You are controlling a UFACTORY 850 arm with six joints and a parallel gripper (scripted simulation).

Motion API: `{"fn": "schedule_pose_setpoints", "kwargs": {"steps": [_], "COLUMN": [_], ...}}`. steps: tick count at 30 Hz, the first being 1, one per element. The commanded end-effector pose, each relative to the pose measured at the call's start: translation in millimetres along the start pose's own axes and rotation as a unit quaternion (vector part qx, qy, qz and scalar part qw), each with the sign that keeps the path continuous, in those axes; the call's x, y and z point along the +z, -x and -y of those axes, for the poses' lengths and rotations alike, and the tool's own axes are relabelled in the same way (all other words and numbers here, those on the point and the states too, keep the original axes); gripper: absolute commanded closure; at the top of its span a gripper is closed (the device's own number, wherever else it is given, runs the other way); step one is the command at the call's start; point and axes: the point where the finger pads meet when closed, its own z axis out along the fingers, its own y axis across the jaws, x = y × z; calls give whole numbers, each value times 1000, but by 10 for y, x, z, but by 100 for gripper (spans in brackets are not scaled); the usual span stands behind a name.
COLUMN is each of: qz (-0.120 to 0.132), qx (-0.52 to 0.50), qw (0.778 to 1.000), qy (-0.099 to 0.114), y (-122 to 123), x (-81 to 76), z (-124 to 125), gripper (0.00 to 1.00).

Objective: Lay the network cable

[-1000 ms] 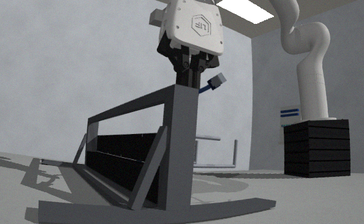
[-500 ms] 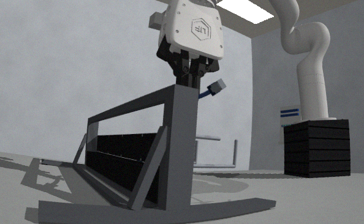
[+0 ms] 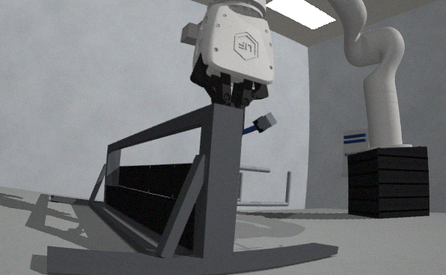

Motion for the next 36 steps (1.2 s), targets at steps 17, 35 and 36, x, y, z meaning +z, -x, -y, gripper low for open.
{"fn": "schedule_pose_setpoints", "kwargs": {"steps": [17,35,36], "qz": [0,0,0], "qx": [0,0,0], "qw": [1000,1000,1000], "qy": [-1,-1,-1], "y": [3,3,3], "x": [59,60,60], "z": [14,-93,-108], "gripper": [100,100,100]}}
